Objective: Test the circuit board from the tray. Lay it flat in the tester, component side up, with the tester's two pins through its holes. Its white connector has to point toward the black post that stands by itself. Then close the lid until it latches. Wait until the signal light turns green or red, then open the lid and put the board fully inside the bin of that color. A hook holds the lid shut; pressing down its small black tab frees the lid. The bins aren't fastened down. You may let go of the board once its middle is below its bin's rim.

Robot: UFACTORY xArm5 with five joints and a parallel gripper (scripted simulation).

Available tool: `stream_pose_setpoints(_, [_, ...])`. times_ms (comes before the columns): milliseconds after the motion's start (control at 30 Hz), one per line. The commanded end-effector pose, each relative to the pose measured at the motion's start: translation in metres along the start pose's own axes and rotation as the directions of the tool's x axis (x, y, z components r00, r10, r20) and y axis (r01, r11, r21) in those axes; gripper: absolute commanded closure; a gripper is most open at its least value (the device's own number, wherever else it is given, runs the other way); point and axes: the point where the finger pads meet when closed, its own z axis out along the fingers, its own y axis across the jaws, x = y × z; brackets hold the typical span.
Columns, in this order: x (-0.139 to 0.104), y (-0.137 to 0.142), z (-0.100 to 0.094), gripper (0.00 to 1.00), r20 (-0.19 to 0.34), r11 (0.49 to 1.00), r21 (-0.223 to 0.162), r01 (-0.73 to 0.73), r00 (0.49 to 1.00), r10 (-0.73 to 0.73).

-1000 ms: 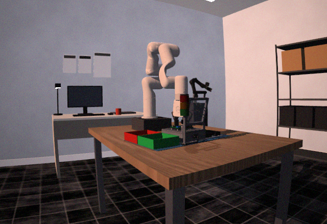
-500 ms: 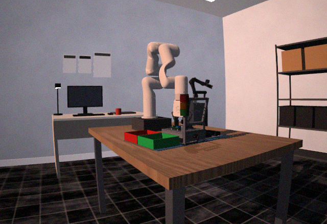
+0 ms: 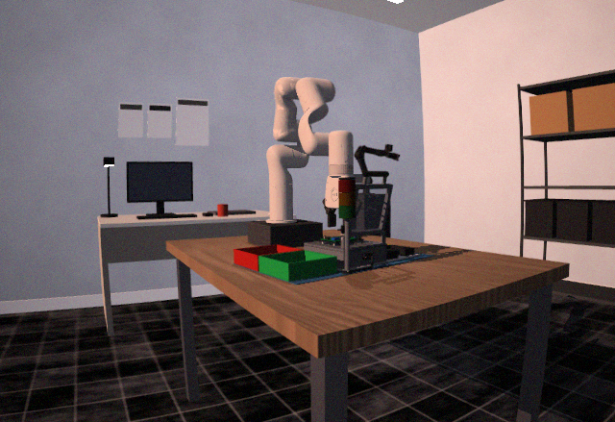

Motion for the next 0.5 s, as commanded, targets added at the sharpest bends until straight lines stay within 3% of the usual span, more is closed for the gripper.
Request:
stream_pose_setpoints(0, [0.000, 0.001, -0.040, 0.00, 0.001, 1.000, -0.004, 0.000, 1.000, 0.000])
stream_pose_setpoints(200, [0.000, 0.001, -0.091, 0.00, 0.001, 1.000, -0.004, 0.000, 1.000, 0.000])
stream_pose_setpoints(267, [0.000, 0.001, -0.091, 0.00, 0.001, 1.000, -0.004, 0.000, 1.000, 0.000])
stream_pose_setpoints(467, [0.000, 0.001, -0.146, 0.00, 0.001, 1.000, -0.004, 0.000, 1.000, 0.000])
